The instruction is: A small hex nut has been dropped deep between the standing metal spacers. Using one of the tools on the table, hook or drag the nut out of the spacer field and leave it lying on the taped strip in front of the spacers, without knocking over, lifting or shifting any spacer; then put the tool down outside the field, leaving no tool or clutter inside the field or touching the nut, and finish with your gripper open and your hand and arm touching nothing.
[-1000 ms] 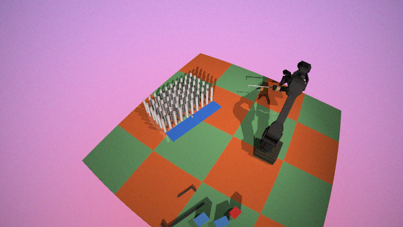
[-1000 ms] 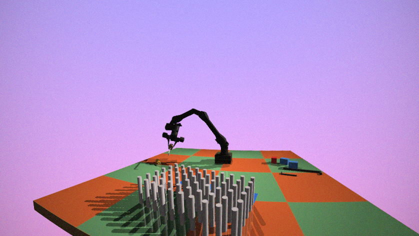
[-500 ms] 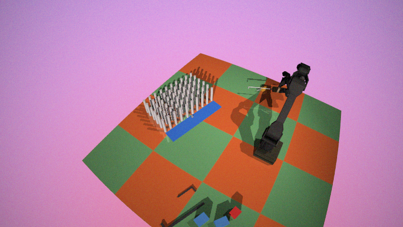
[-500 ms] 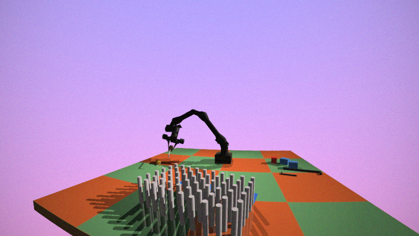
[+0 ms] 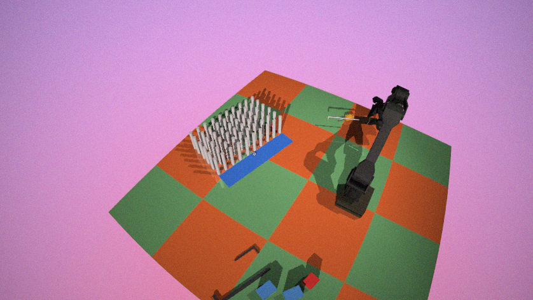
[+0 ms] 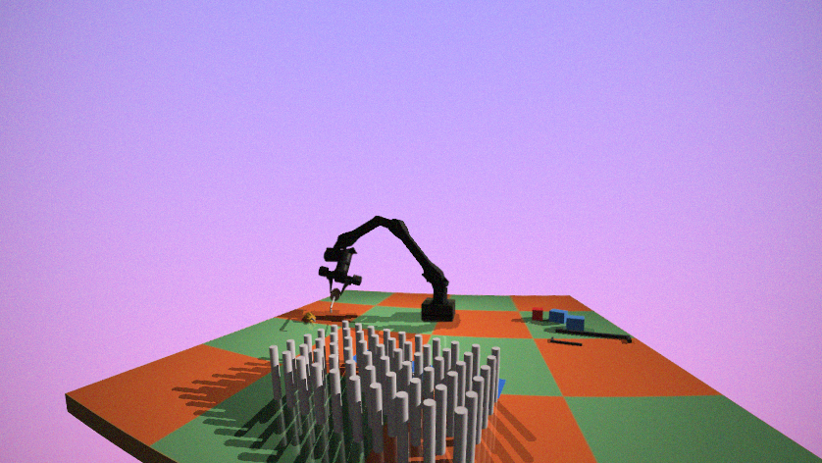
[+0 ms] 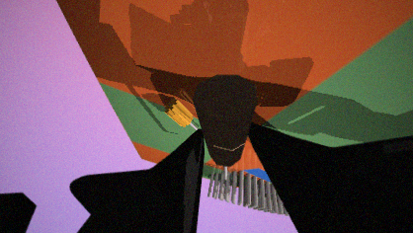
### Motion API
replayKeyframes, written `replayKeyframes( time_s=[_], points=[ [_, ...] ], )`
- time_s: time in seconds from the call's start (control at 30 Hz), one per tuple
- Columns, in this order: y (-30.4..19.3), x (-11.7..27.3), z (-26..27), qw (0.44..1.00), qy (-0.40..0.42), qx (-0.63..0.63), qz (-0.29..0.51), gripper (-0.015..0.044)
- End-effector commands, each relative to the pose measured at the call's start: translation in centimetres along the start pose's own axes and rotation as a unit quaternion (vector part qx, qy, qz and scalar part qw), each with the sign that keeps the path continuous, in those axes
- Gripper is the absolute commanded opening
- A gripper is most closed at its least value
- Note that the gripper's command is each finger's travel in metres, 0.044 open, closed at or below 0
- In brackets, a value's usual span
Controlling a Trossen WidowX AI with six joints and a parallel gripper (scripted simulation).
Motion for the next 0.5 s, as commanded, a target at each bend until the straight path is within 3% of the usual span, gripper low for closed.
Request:
replayKeyframes(
  time_s=[0.0, 0.47],
  points=[
    [0.1, -0.4, -0.2, 1.000, 0.000, -0.002, 0.004, 0.0000],
    [0.6, -1.5, -0.6, 1.000, 0.000, -0.002, 0.004, 0.0000]
  ],
)
Point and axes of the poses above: the point midway between the two fingers, 35 mm back from their tips, its own x axis back along the fingers, its own z axis across the jaws, y = z × x, the point moved 7 cm from there along x, back along the fingers, and after that the axes turned 2 degrees about x, right-handed, at the moved point
